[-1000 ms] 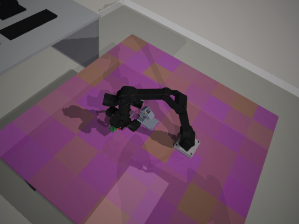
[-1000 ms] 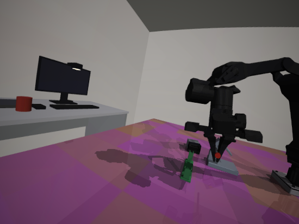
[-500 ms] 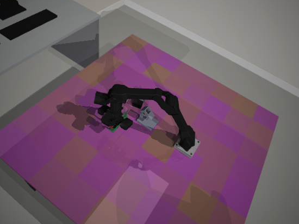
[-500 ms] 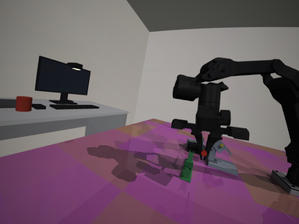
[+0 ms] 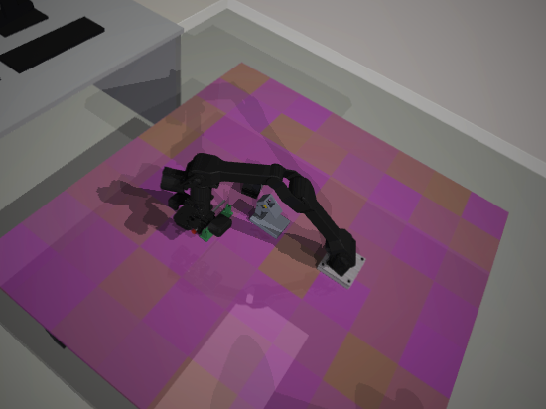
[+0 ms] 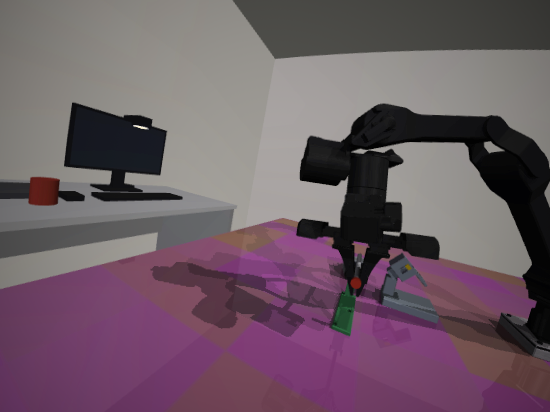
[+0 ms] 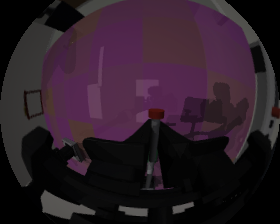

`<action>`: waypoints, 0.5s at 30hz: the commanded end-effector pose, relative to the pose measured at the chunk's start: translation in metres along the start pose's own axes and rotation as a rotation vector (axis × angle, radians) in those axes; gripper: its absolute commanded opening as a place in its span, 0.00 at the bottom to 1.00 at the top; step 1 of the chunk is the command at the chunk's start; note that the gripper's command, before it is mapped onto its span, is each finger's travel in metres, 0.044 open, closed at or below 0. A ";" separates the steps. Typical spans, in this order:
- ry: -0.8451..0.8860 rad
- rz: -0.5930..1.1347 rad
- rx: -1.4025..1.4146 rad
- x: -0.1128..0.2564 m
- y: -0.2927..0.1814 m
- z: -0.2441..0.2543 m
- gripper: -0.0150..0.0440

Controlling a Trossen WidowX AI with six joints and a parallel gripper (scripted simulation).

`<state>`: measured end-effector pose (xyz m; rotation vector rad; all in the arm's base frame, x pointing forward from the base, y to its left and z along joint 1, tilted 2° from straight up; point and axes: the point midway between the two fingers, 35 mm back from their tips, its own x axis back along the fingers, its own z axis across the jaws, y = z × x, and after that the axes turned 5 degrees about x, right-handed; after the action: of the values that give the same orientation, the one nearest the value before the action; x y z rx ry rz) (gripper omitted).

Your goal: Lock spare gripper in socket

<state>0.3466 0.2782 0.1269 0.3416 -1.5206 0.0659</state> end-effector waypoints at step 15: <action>-0.003 -0.001 -0.001 -0.020 -0.002 -0.005 0.25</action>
<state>0.3501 0.2808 0.1113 0.3430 -1.5232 0.0651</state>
